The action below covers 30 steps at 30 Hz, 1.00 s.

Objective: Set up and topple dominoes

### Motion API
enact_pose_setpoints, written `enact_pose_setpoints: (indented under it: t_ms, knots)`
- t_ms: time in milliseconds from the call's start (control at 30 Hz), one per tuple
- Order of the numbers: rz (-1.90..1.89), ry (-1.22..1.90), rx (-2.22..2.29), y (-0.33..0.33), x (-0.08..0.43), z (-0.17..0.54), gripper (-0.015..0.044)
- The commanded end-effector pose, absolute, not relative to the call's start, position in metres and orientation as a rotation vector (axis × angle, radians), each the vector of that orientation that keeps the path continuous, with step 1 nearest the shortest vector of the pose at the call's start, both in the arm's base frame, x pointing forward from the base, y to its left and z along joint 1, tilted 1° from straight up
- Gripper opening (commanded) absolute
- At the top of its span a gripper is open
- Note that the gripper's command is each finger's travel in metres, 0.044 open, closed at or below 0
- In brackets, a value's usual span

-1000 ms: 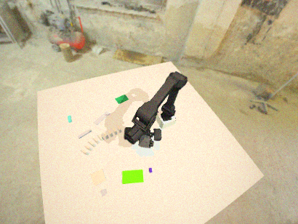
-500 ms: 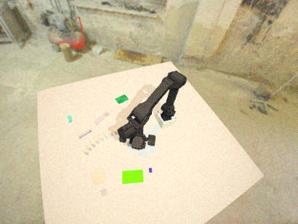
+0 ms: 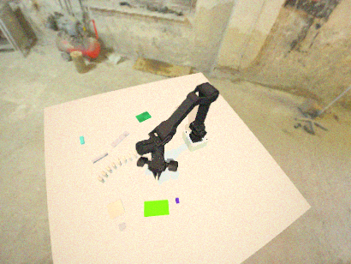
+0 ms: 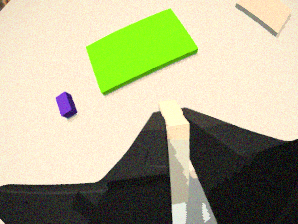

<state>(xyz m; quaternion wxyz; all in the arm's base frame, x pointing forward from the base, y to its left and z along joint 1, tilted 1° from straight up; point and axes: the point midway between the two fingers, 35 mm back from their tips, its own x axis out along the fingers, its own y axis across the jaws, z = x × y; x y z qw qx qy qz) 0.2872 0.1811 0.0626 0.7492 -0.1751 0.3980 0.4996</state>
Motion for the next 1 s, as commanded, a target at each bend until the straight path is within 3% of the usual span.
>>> enact_pose_setpoints:
  t_ms: [0,967]
  knots:
    - [1.107,0.806,-0.319,0.179,0.289,0.060,0.0025]
    - [1.227,0.276,-0.079,0.143,0.259,0.075,0.0025]
